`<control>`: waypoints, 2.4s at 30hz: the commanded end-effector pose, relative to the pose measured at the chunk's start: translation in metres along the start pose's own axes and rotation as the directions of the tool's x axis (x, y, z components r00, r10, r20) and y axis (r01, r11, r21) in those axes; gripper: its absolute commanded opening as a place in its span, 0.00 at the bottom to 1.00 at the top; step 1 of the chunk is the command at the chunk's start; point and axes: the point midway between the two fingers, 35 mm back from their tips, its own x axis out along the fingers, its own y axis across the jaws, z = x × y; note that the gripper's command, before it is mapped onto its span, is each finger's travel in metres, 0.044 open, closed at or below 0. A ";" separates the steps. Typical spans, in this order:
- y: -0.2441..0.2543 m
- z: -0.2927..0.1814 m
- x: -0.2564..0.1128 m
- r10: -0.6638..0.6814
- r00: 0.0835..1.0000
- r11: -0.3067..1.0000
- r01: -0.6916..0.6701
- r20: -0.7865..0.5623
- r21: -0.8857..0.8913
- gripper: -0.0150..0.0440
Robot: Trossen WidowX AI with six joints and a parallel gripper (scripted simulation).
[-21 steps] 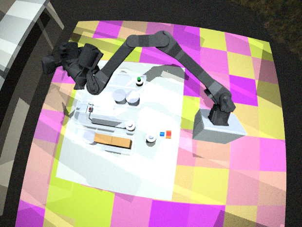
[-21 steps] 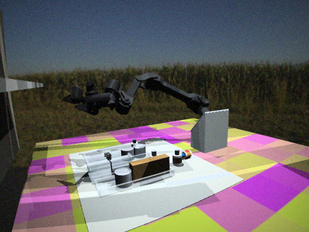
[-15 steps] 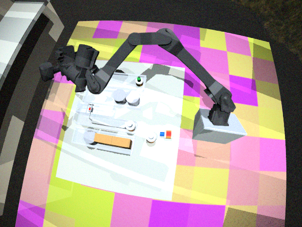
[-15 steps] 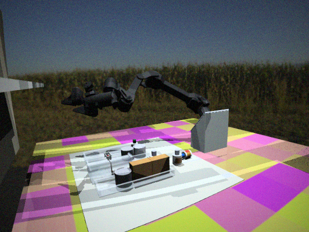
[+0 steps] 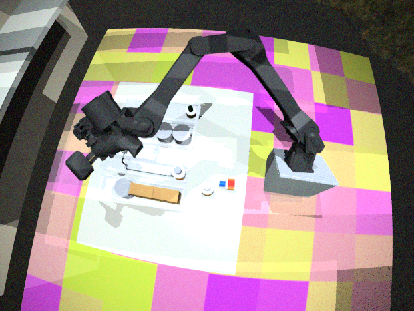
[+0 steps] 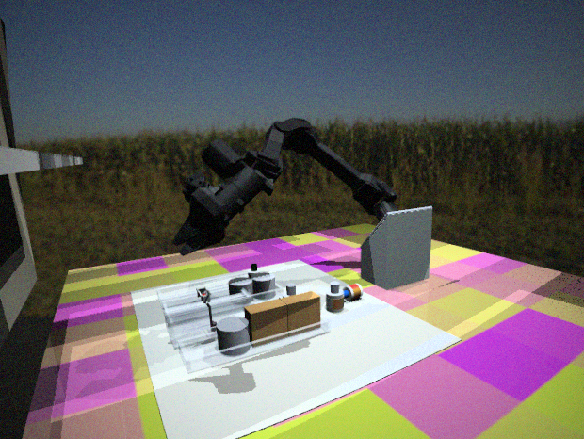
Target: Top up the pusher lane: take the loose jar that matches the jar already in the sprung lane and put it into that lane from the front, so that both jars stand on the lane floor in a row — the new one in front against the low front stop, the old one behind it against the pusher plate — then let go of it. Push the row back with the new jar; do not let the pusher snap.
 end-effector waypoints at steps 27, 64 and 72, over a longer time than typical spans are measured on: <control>-0.088 -0.214 -0.212 -0.450 0.573 0.858 0.066 -0.685 -0.509 1.00; -0.130 -0.279 -0.160 -0.454 0.573 0.856 0.069 -0.682 -0.513 1.00; -0.130 -0.280 -0.160 -0.454 0.573 0.856 0.069 -0.682 -0.513 0.69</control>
